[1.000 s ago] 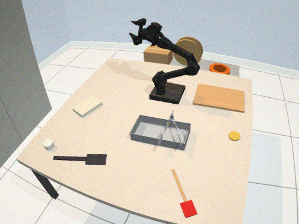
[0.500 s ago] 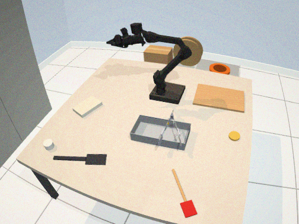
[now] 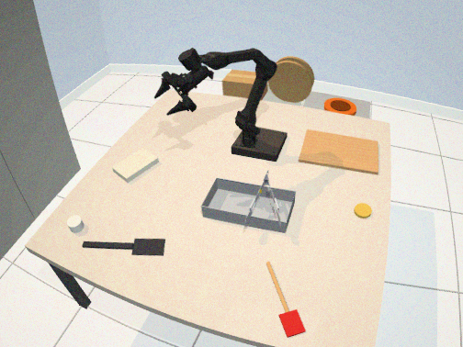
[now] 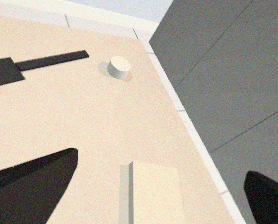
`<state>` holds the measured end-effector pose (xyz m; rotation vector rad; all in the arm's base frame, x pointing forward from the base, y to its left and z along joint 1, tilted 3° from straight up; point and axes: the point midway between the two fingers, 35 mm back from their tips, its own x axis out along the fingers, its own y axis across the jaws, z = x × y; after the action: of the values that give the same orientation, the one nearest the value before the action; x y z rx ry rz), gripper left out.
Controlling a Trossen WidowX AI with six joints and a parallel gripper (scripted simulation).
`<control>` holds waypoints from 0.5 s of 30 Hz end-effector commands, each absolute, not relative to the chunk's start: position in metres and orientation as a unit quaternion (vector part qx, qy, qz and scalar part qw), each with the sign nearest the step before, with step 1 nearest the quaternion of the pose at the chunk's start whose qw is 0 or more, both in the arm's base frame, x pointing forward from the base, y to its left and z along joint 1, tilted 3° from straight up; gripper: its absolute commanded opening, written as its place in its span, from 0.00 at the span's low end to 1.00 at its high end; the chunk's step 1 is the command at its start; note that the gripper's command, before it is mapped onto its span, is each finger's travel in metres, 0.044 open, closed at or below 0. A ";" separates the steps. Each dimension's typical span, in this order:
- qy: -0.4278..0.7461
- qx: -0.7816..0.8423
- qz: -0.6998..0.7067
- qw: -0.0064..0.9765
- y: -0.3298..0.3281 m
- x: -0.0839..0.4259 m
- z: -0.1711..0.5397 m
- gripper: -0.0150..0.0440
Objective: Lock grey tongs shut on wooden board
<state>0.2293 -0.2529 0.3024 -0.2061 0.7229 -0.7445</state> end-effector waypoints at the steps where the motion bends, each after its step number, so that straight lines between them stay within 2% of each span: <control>1: 0.438 -0.280 -0.152 0.841 -0.212 0.289 0.278 1.00; 7: 0.472 -0.423 0.033 0.773 -0.164 0.331 0.250 1.00; 15: 0.415 -0.614 0.325 0.587 -0.076 0.372 0.207 1.00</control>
<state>0.3507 -0.1287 0.2282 -1.1417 1.0408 0.3655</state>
